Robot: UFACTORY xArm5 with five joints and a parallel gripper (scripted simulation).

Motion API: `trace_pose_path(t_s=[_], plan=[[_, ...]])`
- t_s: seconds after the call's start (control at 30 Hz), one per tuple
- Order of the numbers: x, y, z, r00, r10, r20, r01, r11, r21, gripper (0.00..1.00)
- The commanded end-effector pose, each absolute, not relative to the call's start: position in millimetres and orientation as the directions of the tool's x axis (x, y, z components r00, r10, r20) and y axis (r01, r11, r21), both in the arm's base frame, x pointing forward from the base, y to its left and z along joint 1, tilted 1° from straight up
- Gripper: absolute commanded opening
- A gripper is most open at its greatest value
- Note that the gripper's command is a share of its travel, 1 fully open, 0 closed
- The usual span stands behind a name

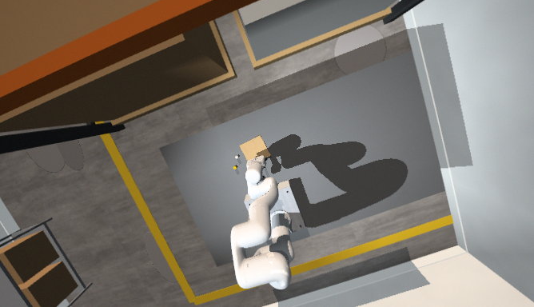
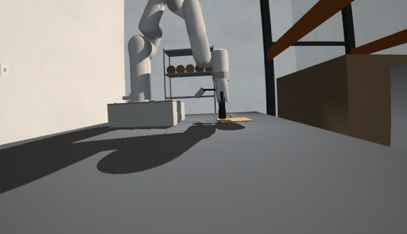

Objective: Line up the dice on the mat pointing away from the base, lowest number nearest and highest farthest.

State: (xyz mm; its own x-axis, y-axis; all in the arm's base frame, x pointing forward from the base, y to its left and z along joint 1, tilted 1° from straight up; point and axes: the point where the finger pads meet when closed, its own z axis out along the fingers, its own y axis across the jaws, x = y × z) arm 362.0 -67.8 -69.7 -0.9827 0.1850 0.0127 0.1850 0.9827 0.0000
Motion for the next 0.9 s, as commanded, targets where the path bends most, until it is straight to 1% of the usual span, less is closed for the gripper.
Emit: trace_pose_path(t_s=[0.0,0.87], plan=[[363.1,-68.1,-69.7,-0.983,0.185,0.01,0.185,0.983,0.0,0.11],[362.9,-68.4,-72.5,-0.983,0.185,0.01,0.185,0.983,0.0,0.11]])
